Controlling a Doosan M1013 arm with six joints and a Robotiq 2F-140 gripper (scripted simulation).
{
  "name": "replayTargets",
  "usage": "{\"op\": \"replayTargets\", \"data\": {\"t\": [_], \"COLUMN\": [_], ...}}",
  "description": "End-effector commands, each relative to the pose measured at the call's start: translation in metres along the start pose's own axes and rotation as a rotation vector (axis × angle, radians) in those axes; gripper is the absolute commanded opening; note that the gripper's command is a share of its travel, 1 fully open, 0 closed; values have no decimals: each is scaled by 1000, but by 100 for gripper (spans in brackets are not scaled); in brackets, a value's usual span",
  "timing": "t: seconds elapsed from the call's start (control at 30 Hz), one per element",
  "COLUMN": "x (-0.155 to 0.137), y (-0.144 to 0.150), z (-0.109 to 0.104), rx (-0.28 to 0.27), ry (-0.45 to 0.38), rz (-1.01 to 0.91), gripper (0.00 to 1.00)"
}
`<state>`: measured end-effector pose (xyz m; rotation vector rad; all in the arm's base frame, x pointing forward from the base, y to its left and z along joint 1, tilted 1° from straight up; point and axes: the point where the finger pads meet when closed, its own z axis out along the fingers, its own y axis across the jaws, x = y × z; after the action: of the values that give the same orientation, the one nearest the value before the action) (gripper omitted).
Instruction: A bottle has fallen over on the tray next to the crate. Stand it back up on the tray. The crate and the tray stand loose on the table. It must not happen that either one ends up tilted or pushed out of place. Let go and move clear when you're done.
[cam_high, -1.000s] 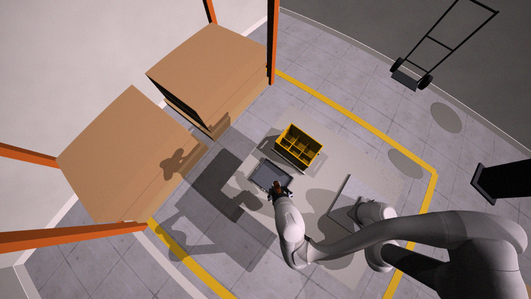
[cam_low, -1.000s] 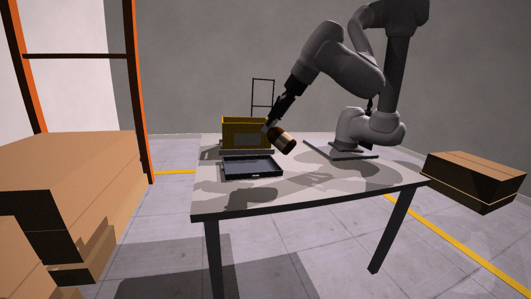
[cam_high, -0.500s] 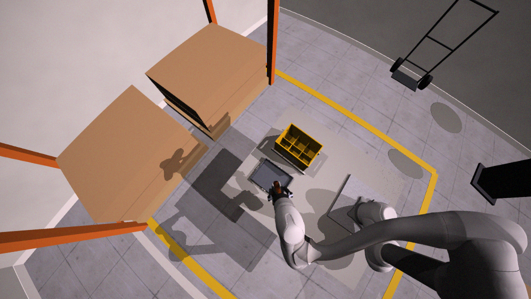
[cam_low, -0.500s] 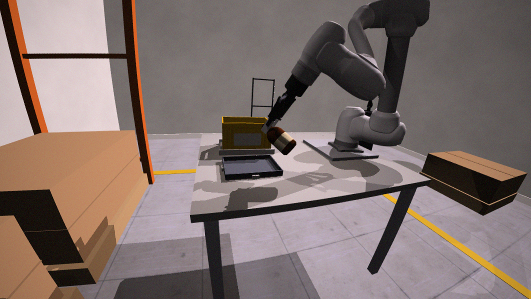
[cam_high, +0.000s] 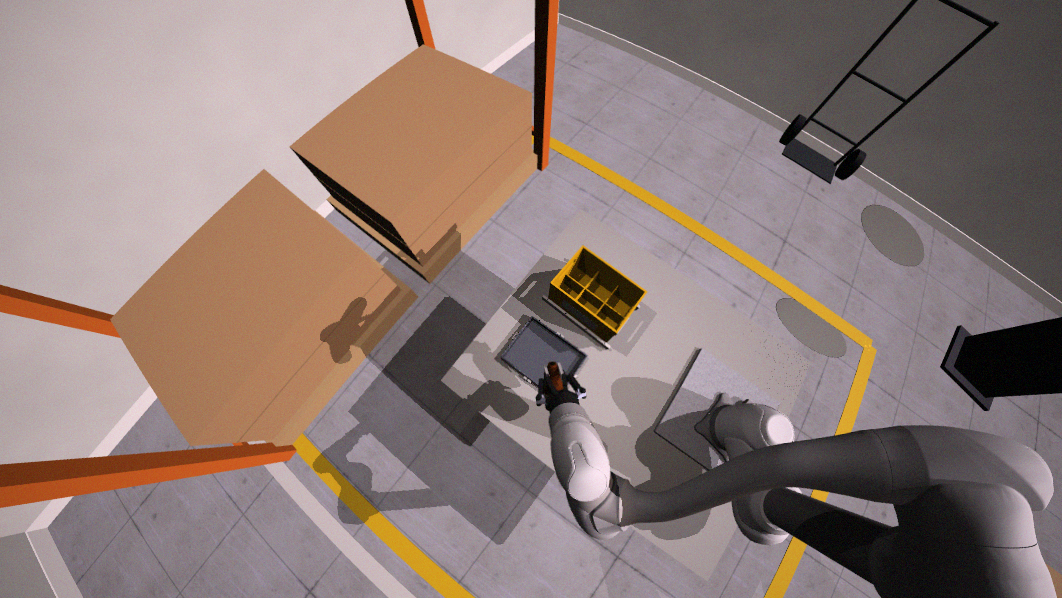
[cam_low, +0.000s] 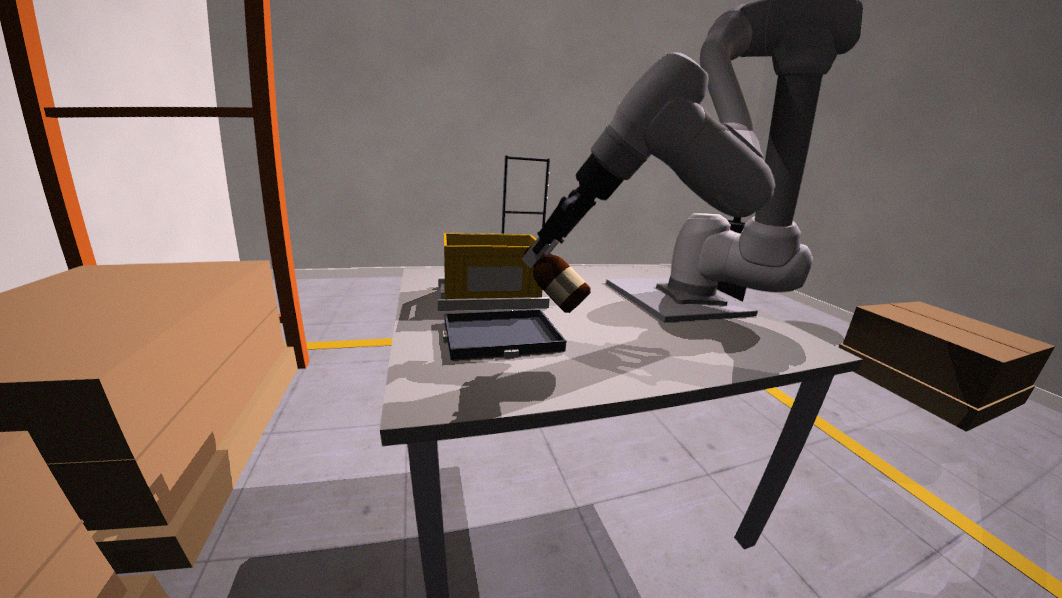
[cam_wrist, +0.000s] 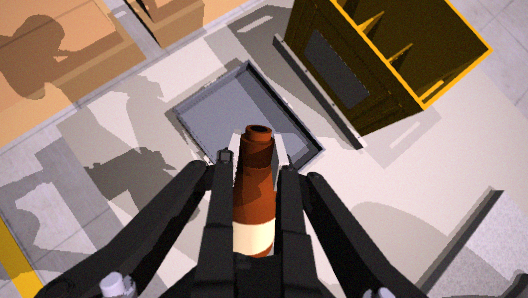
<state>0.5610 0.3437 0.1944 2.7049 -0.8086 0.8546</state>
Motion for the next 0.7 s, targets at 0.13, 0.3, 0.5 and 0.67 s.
{"op": "replayTargets", "data": {"t": [0.13, 0.3, 0.5, 0.67], "x": [-1, -1, -1, -1], "y": [0, -1, -1, -1], "z": [-1, -1, -2, -2], "rx": [2, 5, 7, 7], "ry": [48, 72, 82, 85], "rz": [1, 1, 1, 1], "gripper": [10, 10, 10, 10]}}
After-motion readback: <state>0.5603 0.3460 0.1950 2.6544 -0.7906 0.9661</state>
